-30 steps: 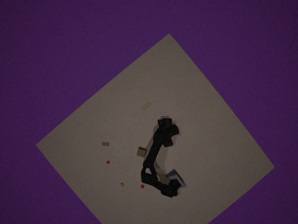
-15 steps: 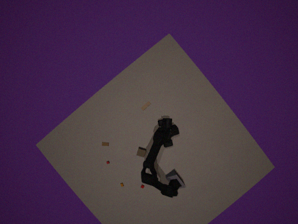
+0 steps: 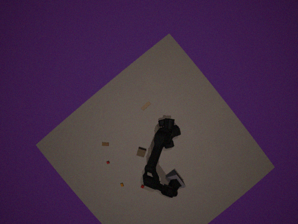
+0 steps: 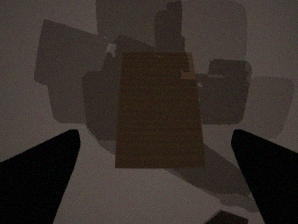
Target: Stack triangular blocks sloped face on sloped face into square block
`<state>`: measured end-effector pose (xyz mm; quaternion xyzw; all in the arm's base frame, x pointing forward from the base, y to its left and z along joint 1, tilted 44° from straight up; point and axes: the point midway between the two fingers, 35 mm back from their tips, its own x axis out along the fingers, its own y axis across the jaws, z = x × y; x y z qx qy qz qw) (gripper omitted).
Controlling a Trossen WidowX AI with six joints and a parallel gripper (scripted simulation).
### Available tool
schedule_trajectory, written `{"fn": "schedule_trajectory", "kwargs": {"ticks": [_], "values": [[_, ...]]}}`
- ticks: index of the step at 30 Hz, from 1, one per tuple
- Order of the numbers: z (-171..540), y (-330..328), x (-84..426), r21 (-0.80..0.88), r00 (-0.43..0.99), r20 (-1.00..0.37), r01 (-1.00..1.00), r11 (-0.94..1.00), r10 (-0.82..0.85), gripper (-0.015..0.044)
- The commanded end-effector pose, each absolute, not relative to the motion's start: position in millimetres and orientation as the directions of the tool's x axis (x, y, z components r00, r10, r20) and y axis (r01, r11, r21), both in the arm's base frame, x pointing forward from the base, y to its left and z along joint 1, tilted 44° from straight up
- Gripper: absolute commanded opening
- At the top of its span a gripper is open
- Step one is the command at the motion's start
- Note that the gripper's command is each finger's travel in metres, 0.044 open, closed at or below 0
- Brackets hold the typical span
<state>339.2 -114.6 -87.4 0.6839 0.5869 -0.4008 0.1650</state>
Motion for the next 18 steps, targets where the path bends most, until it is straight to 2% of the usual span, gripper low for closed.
{"fn": "schedule_trajectory", "kwargs": {"ticks": [1,5,8,10,18], "values": [[-81.9,-103.3,343.1,-0.285,-0.095,-0.796,0.93,-0.231,0.598,0.044],[-61.7,-75.2,354.2,-0.338,-0.265,-0.914,0.916,-0.215,0.307,0.044],[-38.8,-55.1,365.2,-0.298,-0.295,-0.954,0.925,-0.234,0.049,0.044],[-26.5,-45.7,370.7,-0.259,-0.282,-0.957,0.935,-0.242,-0.064,0.044],[-24.9,-44.5,371.4,-0.253,-0.279,-0.957,0.937,-0.242,-0.079,0.044]]}}
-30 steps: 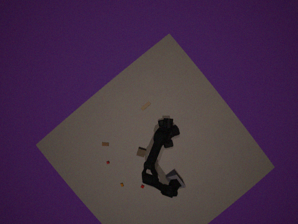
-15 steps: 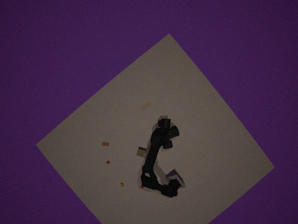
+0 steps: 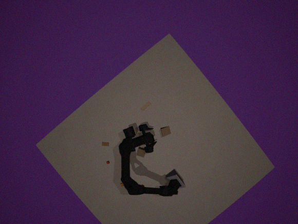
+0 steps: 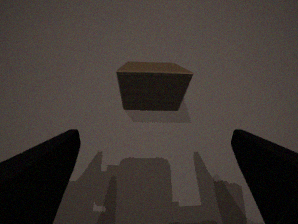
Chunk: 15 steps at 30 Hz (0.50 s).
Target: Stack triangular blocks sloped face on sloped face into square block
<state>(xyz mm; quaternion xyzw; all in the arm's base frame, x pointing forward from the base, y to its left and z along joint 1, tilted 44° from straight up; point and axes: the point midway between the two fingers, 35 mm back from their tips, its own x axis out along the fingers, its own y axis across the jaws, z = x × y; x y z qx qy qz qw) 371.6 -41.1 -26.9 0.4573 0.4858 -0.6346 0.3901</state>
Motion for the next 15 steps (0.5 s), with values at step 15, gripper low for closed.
{"fn": "schedule_trajectory", "kwargs": {"ticks": [15], "values": [[-45.2,-46.3,367.9,-0.253,-0.279,-0.957,0.937,-0.242,-0.079,0.044]]}}
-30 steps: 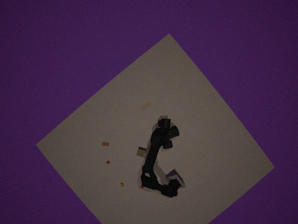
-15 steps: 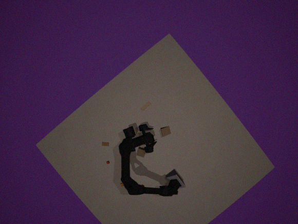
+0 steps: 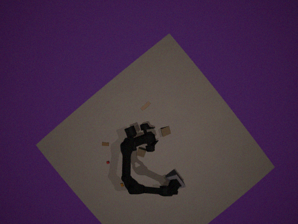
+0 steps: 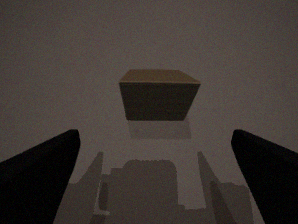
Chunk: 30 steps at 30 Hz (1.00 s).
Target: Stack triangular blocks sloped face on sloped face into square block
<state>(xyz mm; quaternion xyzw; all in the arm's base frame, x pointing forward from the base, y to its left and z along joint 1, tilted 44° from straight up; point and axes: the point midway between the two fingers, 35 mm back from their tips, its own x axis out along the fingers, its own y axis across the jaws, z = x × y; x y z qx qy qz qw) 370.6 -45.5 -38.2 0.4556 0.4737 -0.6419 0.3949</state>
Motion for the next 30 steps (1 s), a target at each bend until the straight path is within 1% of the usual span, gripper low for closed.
{"fn": "schedule_trajectory", "kwargs": {"ticks": [1,30], "values": [[-46.8,-46.4,367.6,-0.253,-0.279,-0.957,0.937,-0.242,-0.079,0.044],[-92.6,-50.1,354.5,-0.253,-0.279,-0.957,0.937,-0.242,-0.079,0.044]]}}
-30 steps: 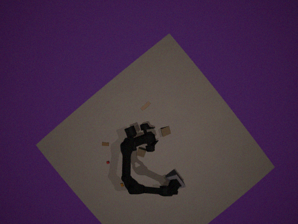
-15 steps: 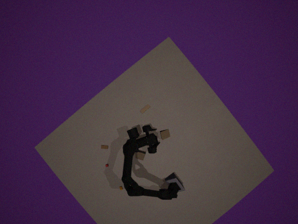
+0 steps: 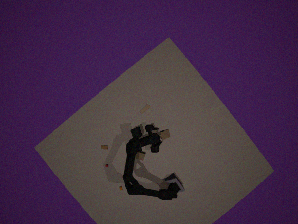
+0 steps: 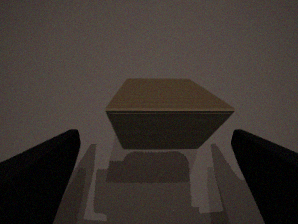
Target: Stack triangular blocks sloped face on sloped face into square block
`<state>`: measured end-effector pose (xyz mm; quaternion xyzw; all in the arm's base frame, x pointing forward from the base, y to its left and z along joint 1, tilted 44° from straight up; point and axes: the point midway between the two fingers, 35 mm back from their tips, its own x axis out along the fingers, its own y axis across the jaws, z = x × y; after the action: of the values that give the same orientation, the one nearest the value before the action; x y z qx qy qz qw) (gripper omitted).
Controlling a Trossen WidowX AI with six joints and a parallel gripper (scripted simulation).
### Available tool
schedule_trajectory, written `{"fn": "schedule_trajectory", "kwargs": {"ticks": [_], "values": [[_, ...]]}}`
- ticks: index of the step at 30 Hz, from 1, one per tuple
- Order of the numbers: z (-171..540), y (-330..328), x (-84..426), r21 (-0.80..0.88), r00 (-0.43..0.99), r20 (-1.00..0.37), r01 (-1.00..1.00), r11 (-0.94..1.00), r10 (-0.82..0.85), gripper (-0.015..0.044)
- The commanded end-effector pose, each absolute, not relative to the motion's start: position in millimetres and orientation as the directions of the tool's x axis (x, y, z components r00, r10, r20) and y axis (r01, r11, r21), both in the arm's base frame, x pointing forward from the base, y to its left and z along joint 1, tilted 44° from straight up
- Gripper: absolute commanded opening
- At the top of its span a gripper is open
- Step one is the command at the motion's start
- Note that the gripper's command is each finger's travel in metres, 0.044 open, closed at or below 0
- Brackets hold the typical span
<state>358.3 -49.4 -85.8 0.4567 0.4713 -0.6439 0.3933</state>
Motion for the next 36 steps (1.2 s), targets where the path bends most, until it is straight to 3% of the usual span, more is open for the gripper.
{"fn": "schedule_trajectory", "kwargs": {"ticks": [1,20,27,34,36], "values": [[-94.2,-50.2,354.0,-0.253,-0.279,-0.957,0.937,-0.242,-0.079,0.044],[-120.4,-52.0,342.8,-0.254,-0.28,-0.957,0.936,-0.242,-0.079,0.044],[-120.4,-52.0,342.8,-0.254,-0.28,-0.957,0.936,-0.242,-0.079,0.0256],[-120.4,-52.0,342.8,-0.254,-0.28,-0.957,0.936,-0.242,-0.079,0.021],[-120.4,-52.0,342.8,-0.254,-0.28,-0.957,0.936,-0.242,-0.079,0.0157]]}}
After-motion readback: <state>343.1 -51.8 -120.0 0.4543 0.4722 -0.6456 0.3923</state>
